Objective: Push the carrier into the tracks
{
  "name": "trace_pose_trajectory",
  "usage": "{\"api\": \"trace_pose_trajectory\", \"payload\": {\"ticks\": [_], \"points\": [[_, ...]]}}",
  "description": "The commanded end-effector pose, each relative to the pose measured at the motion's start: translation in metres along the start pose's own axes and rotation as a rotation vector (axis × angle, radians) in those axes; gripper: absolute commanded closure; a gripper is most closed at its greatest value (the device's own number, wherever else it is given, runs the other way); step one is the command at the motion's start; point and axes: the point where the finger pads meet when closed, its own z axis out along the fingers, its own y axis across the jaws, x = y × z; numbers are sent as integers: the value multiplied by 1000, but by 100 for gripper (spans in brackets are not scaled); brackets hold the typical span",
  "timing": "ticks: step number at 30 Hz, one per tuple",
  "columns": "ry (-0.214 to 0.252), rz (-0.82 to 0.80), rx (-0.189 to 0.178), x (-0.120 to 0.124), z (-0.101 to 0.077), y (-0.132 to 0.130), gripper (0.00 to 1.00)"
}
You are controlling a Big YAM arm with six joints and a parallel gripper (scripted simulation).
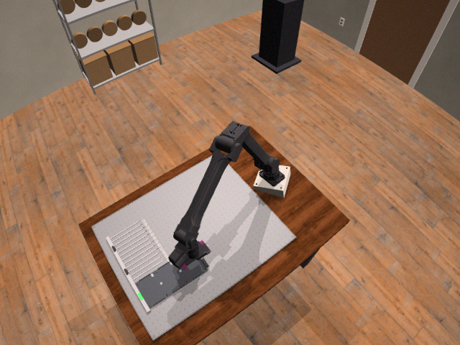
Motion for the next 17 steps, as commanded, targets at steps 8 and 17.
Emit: {"api": "trace_pose_trajectory", "payload": {"ticks": [8,17], "points": [[12,0,-44,7,-45,1,0],[12,0,-44,7,-45,1,0]]}}
